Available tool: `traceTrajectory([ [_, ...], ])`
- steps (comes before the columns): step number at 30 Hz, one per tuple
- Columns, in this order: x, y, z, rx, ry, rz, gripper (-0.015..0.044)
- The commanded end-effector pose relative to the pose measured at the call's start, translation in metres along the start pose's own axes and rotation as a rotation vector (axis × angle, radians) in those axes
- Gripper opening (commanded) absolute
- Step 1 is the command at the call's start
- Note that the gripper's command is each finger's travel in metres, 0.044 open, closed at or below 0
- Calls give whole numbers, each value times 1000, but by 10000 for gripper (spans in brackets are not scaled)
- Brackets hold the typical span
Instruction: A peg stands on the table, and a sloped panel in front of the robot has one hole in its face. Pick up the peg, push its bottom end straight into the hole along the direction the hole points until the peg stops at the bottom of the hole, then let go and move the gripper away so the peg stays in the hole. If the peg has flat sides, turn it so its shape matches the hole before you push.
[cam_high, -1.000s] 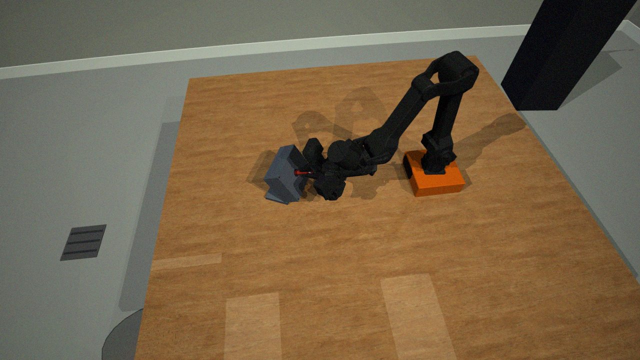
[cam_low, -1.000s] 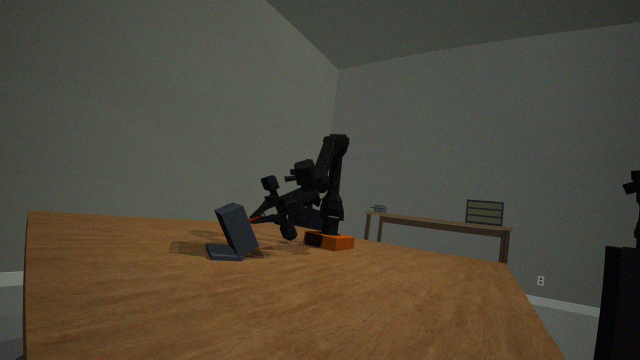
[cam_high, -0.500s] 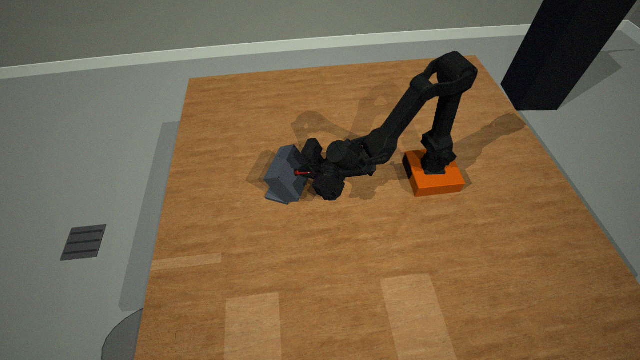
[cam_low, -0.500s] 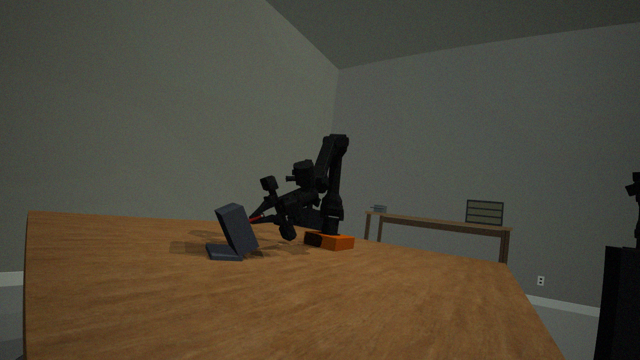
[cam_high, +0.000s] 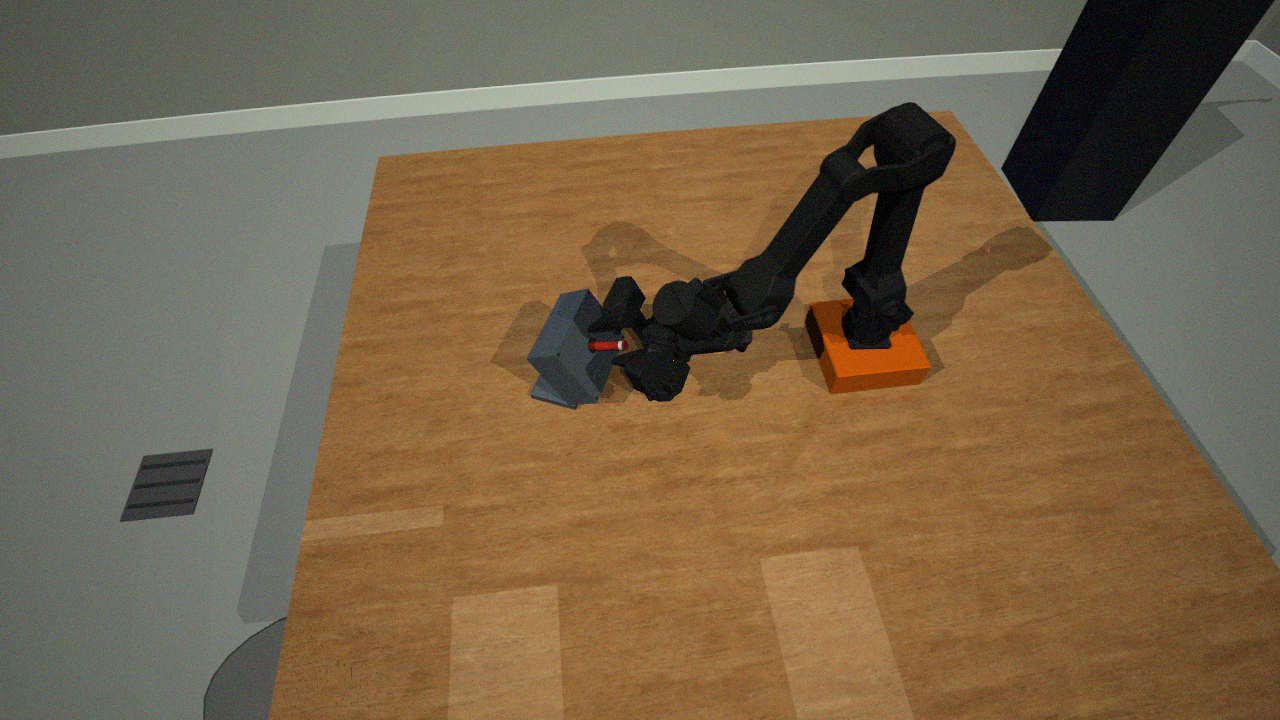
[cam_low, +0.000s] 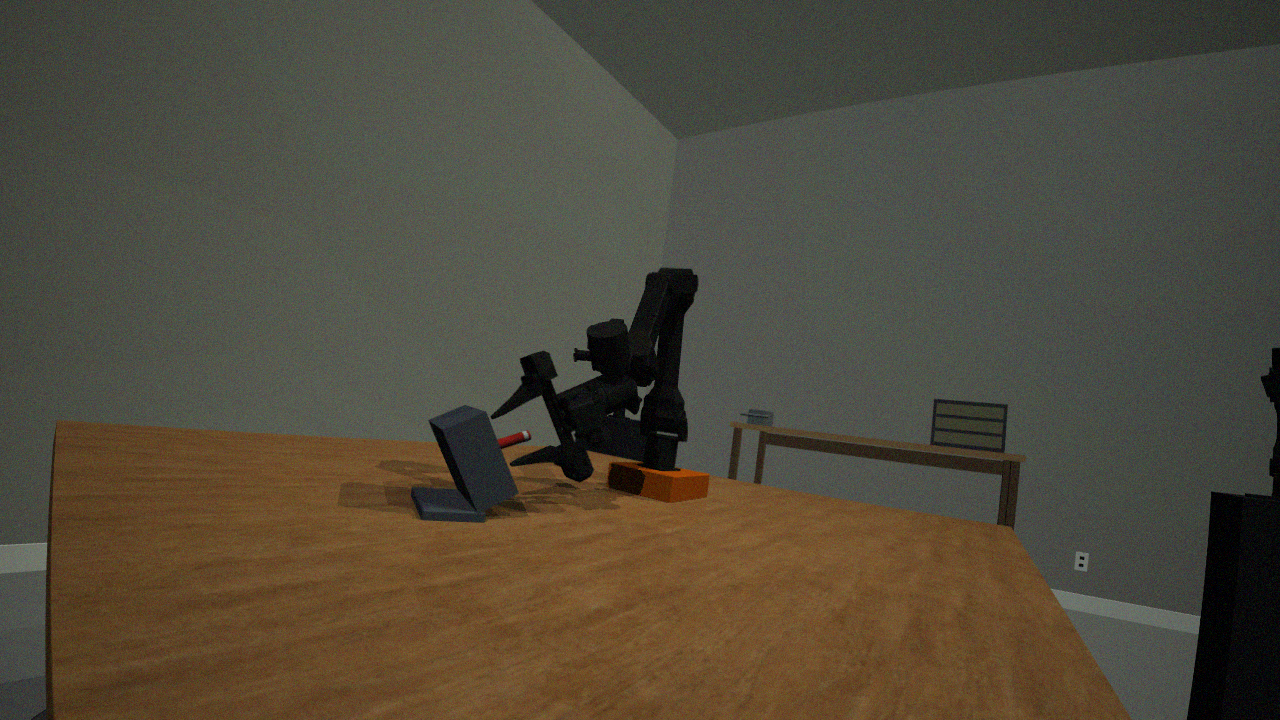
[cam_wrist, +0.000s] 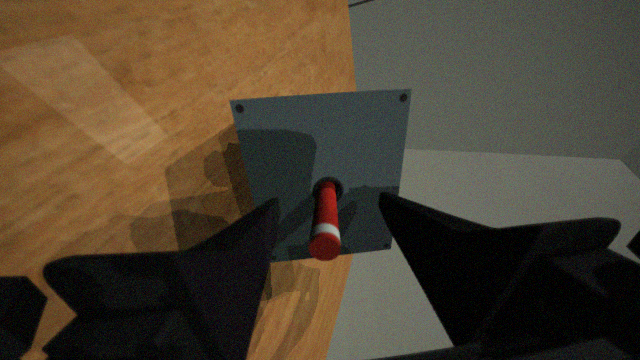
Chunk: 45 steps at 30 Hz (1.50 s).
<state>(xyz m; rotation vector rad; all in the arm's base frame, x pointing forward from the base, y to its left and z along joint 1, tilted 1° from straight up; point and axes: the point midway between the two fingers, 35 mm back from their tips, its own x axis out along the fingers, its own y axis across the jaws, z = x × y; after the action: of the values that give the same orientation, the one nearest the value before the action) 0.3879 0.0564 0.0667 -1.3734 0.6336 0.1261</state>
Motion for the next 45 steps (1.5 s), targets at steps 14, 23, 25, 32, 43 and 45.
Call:
traceTrajectory([
  [14,-18,-1,3,0,0,4,440],
  [23,-30,0,5,-1,0,7,440],
  [25,-32,0,5,-1,0,7,440],
  [32,-42,0,6,-2,-1,9,440],
  [43,-56,1,8,-3,-1,10,440],
  [45,-59,1,8,-3,-1,11,440],
])
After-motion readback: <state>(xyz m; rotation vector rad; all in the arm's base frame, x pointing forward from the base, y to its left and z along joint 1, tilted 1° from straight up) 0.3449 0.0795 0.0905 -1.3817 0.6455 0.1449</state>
